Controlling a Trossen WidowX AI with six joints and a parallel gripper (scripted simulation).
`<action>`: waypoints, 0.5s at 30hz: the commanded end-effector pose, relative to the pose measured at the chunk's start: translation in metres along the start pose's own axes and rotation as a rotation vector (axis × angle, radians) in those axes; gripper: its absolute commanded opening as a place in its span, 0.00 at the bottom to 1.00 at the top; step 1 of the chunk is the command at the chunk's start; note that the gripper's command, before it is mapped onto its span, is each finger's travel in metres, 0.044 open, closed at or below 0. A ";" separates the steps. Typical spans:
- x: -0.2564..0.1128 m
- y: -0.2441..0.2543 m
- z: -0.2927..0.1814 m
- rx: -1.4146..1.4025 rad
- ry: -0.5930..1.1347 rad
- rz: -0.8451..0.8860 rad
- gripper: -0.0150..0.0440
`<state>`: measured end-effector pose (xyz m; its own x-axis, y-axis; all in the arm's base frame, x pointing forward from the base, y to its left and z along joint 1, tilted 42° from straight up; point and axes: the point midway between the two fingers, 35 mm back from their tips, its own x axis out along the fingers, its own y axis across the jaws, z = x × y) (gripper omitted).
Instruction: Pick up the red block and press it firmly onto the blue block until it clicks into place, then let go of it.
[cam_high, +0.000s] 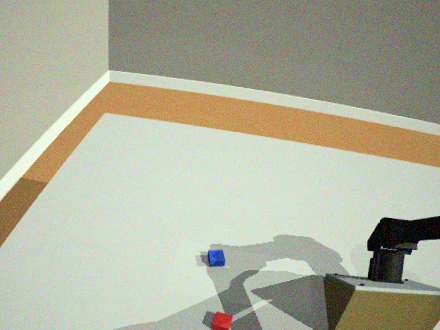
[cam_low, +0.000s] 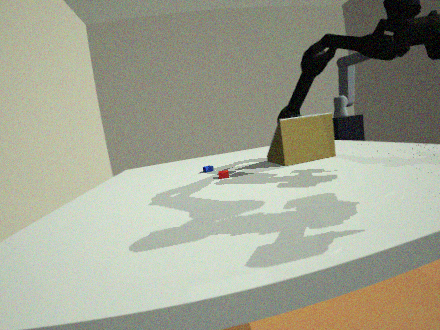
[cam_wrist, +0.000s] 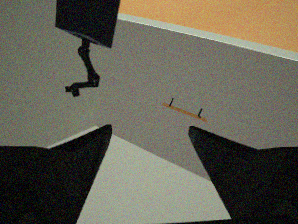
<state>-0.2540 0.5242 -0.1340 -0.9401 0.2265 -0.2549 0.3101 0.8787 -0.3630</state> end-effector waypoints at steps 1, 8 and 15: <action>0.000 0.000 0.000 0.000 0.000 0.000 0.98; -0.047 0.044 0.004 -0.061 -0.062 0.196 1.00; -0.144 0.099 0.021 -0.137 -0.259 0.480 1.00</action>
<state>-0.1267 0.5622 -0.1583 -0.7160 0.4716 -0.5146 0.6063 0.7855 -0.1238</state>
